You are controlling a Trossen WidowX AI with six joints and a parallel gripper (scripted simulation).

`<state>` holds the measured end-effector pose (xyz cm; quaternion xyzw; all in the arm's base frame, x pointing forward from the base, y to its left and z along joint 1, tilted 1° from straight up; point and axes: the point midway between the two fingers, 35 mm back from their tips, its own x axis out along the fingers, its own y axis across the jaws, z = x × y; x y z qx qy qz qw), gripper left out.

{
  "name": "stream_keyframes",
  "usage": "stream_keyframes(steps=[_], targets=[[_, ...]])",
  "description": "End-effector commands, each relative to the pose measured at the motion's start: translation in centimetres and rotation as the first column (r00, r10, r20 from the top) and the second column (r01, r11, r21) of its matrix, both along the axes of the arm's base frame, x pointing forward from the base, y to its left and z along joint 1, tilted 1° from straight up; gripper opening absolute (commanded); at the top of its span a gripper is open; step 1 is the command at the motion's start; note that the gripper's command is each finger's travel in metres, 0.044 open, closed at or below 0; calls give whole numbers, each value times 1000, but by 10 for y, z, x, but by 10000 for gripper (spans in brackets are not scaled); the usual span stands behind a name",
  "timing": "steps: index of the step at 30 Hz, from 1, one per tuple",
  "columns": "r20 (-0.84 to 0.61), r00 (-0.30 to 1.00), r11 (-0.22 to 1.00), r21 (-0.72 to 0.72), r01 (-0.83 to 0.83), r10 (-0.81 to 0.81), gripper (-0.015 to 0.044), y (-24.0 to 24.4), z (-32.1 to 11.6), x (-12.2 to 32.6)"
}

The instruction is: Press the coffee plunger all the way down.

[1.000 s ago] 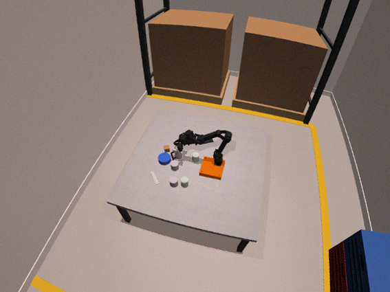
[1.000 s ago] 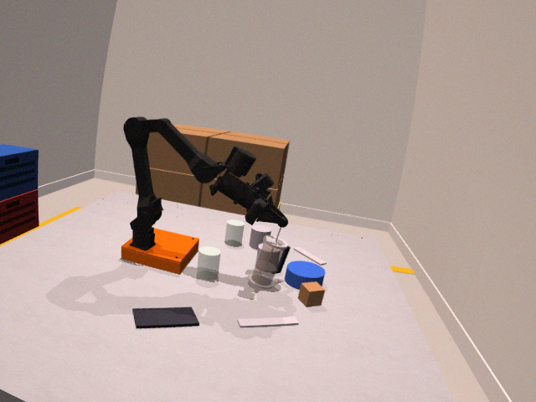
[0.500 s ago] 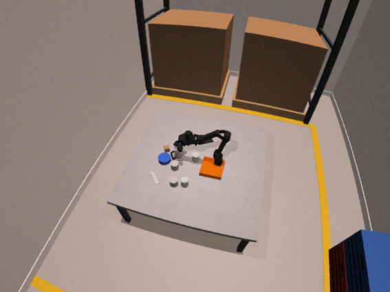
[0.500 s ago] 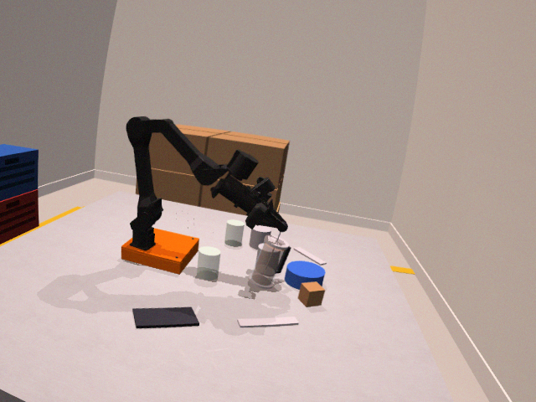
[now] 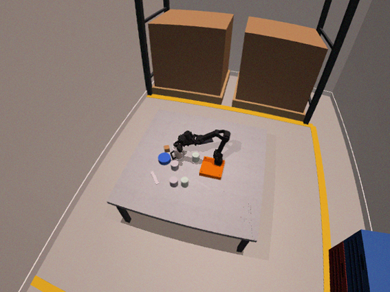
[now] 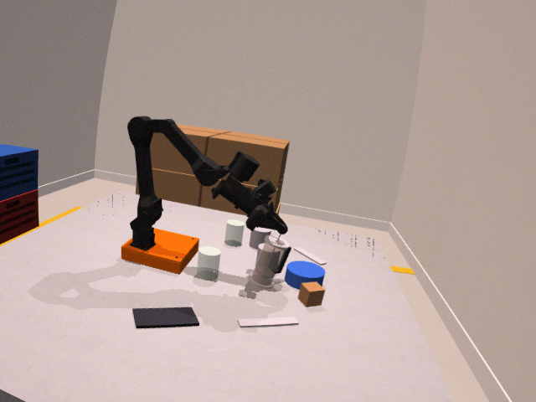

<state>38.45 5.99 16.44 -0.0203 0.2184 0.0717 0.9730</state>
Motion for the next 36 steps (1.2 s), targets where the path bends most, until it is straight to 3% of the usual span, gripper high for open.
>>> stream_keyframes(steps=[1,36], targets=[[-47,999,1000,-12,-3,2,117,0,-14,-1],[-46,999,1000,-12,-3,2,117,0,-12,3]])
